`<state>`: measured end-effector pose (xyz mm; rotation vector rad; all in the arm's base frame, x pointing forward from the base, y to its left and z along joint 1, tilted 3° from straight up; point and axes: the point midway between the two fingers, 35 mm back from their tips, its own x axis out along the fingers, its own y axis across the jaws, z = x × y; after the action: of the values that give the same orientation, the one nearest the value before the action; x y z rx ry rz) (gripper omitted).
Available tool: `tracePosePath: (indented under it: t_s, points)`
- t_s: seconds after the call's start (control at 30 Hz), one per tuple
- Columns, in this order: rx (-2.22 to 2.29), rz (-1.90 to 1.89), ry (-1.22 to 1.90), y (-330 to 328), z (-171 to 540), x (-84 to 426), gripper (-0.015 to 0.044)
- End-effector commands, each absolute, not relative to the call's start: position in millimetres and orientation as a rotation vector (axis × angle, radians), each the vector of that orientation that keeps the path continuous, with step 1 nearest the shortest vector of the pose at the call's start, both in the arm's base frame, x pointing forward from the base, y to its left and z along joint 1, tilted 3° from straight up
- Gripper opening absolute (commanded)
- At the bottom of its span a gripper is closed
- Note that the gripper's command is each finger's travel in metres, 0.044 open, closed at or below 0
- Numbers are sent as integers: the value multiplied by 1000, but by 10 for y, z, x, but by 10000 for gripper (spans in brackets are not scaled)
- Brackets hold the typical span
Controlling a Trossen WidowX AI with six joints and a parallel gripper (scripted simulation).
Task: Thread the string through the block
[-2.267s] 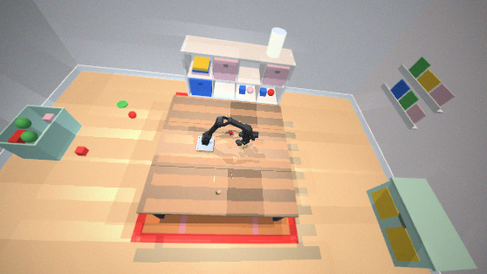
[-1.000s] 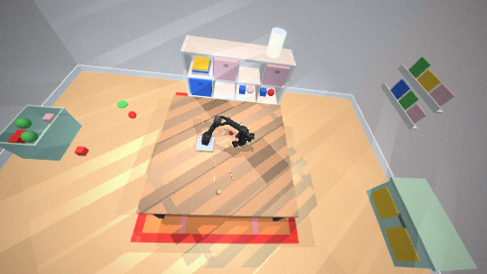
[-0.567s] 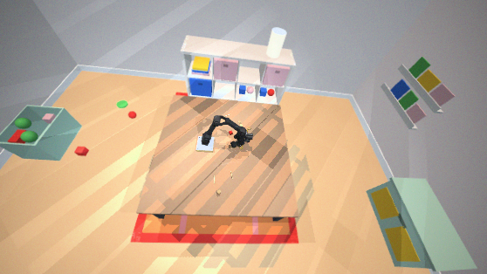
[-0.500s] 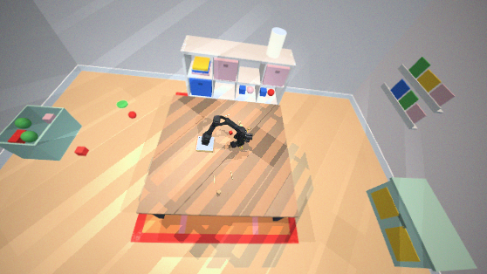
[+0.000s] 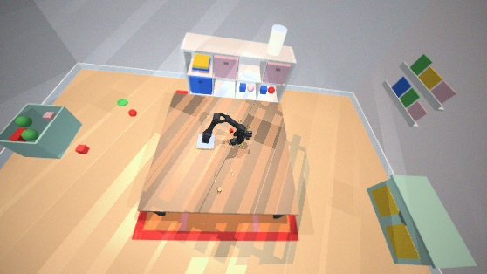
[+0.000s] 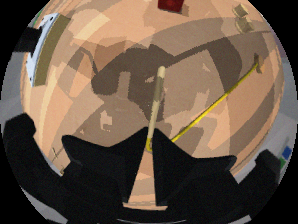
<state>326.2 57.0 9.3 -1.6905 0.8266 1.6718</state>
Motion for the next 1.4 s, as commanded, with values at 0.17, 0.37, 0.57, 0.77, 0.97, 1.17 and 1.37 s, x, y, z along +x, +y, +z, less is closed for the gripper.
tracePosePath:
  t_s: [0.17, 0.37, 0.57, 0.77, 0.97, 1.17, 1.37]
  points:
    - [-1689, 1673, 832, 669, 84, 3191, 0]
    - [-1688, 1673, 831, 738, 85, 3147, 0]
    - [-1687, 1674, 831, 806, 86, 3102, 0]
    - [-1687, 1674, 830, 872, 87, 3055, 0]
    - [-1686, 1675, 830, 938, 88, 3006, 0]
    - [-1685, 1675, 830, 1002, 89, 2955, 0]
    - [-1685, 1676, 829, 1063, 89, 2903, 0]
